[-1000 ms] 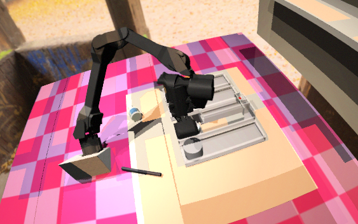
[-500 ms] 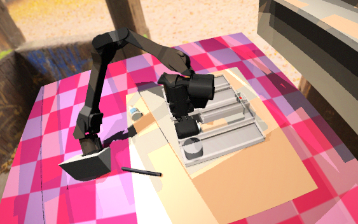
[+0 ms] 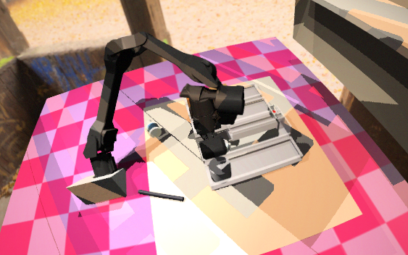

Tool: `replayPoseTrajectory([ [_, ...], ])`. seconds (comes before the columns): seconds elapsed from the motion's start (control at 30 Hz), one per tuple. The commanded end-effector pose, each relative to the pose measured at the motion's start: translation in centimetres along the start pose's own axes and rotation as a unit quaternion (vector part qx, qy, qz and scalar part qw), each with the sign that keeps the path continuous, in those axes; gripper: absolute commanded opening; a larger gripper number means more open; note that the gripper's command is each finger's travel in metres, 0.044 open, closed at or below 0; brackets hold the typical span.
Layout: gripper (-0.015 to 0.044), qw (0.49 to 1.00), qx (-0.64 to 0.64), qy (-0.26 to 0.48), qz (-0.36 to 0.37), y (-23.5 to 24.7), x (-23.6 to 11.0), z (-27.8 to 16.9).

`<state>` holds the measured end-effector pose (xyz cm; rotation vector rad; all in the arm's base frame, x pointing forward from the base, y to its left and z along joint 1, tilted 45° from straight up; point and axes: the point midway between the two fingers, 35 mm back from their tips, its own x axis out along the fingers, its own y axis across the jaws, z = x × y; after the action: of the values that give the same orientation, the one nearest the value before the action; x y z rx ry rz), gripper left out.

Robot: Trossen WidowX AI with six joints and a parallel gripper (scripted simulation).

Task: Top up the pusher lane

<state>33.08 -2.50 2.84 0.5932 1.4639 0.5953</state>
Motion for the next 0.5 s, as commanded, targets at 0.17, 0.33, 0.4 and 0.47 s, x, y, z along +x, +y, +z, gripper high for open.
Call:
replayPoseTrajectory([
  [0.17,0.0000,1.000,-0.006,-0.008,0.004,0.20,0.27,0.41],
  [0.33,0.0000,1.000,-0.006,-0.008,0.004,0.20,0.41,0.39],
  [0.4,0.0000,1.000,-0.006,-0.008,0.004,0.20,0.46,0.38],
  [0.47,0.0000,1.000,-0.006,-0.008,0.004,0.20,0.51,0.37],
])
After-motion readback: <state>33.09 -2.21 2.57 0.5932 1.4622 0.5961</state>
